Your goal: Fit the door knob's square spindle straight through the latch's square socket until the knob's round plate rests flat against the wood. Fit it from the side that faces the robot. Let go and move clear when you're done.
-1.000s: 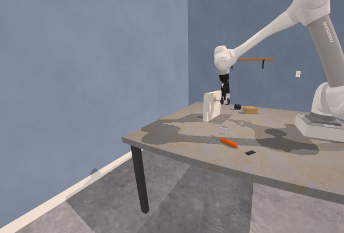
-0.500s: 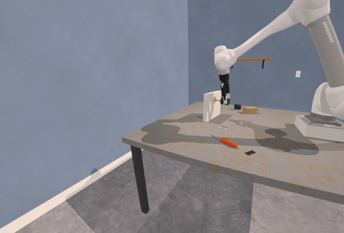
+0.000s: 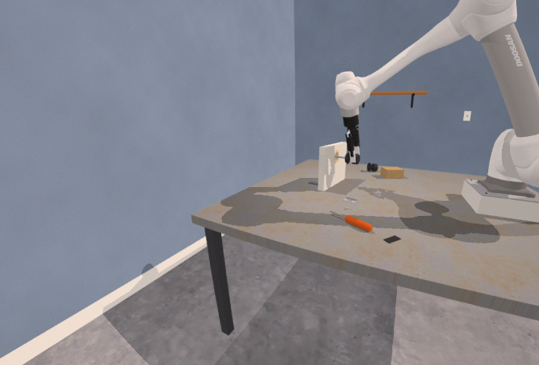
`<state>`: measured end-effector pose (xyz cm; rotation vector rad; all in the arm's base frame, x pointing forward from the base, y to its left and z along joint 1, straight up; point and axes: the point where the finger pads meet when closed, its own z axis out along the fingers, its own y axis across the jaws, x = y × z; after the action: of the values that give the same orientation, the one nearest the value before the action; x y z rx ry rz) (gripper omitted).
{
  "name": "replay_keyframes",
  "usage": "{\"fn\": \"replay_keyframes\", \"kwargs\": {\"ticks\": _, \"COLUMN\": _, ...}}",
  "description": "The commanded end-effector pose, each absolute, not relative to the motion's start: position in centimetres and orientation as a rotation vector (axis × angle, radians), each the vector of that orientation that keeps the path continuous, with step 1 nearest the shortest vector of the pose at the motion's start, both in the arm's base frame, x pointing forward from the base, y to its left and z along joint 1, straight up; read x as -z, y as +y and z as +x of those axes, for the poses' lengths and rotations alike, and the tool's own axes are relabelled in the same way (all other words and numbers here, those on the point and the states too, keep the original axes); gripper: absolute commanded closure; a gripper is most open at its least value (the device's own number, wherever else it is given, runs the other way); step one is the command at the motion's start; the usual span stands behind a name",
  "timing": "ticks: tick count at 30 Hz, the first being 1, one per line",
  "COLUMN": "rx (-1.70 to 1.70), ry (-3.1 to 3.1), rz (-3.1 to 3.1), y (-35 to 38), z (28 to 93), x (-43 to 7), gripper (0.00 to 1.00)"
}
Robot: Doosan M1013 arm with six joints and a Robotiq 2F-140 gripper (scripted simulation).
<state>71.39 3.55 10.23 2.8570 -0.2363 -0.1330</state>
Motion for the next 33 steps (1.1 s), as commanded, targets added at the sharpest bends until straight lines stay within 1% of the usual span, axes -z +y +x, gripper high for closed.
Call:
{"fn": "replay_keyframes", "kwargs": {"ticks": 1, "rx": 0.133, "ry": -0.236, "rz": 2.857, "y": 3.55, "z": 71.41, "x": -10.25, "gripper": 0.58}}
{"fn": "replay_keyframes", "kwargs": {"ticks": 33, "rx": 0.133, "ry": -0.236, "rz": 2.857, "y": 3.48, "z": 71.9, "x": -10.25, "gripper": 0.58}}
